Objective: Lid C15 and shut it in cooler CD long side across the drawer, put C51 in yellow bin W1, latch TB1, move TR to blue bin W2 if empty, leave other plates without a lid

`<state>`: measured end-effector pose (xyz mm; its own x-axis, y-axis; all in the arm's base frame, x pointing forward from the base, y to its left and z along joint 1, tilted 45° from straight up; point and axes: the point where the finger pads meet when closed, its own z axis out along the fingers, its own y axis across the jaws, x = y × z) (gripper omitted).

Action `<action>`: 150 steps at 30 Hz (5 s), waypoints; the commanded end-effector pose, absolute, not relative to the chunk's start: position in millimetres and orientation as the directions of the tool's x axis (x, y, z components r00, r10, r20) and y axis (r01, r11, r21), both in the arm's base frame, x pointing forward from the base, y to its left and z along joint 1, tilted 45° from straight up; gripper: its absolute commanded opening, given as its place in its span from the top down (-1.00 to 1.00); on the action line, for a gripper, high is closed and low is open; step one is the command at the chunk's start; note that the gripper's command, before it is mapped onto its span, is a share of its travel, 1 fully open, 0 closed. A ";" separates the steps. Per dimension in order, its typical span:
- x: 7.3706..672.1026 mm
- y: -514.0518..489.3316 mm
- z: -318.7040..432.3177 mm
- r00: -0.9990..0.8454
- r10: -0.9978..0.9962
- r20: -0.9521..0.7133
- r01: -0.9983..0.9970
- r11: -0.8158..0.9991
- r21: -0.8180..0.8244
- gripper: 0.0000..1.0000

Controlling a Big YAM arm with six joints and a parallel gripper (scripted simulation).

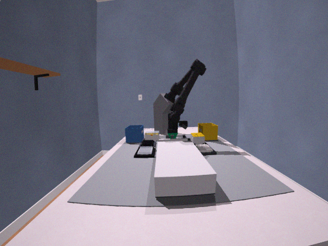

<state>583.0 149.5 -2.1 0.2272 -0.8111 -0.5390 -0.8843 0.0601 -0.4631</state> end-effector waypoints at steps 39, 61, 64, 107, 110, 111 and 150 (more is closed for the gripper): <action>544.6 162.4 -22.9 0.224 -0.806 -0.547 -0.900 0.044 -0.434 0.40; 544.6 162.4 -22.9 0.224 -0.806 -0.547 -0.900 0.044 -0.434 0.40; 544.6 162.4 -22.9 0.224 -0.806 -0.547 -0.900 0.044 -0.434 0.40; 519.9 163.2 -35.5 0.221 -0.807 -0.547 -0.903 0.043 -0.428 0.40; 519.9 163.2 -35.5 0.221 -0.807 -0.547 -0.903 0.043 -0.428 0.40; 519.9 163.2 -35.5 0.221 -0.807 -0.547 -0.903 0.043 -0.428 0.40; 519.9 163.2 -35.5 0.221 -0.807 -0.547 -0.903 0.043 -0.428 0.40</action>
